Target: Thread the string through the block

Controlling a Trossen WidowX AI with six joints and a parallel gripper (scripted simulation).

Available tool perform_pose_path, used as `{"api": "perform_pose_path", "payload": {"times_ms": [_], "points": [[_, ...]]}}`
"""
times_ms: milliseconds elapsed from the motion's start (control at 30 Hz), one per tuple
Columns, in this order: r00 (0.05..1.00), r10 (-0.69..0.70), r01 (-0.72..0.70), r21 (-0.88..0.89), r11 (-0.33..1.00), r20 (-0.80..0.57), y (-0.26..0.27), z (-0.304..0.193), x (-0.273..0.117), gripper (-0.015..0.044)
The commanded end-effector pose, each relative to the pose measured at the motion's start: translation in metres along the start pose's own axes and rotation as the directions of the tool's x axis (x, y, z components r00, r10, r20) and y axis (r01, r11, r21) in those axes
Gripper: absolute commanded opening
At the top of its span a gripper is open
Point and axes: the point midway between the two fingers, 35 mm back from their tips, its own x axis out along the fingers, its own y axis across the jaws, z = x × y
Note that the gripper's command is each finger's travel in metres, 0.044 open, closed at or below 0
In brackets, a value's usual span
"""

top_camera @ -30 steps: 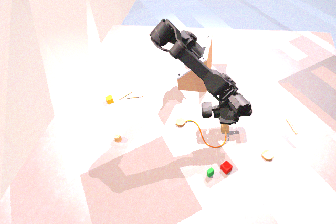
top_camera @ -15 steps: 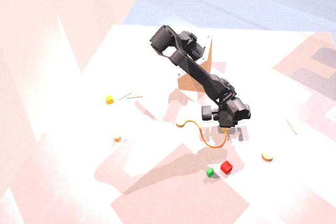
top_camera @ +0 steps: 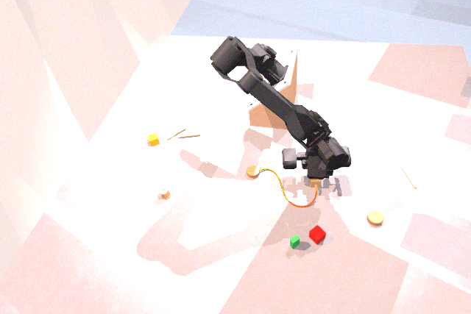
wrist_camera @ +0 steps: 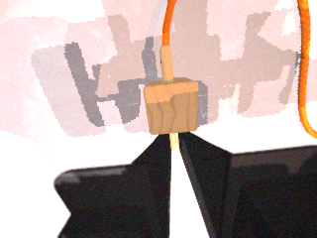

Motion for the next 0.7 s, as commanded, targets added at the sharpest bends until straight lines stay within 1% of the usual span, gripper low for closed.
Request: {"api": "perform_pose_path", "payload": {"times_ms": [0,333,667], "points": [[1.0,0.0,0.0,0.001,1.0,0.0,0.0,0.0,0.0,0.0],[1.0,0.0,0.0,0.022,1.0,0.001,0.001,0.0,-0.001,0.0],[1.0,-0.002,0.002,0.022,1.0,0.0,0.001,-0.011,-0.001,0.0]]}}
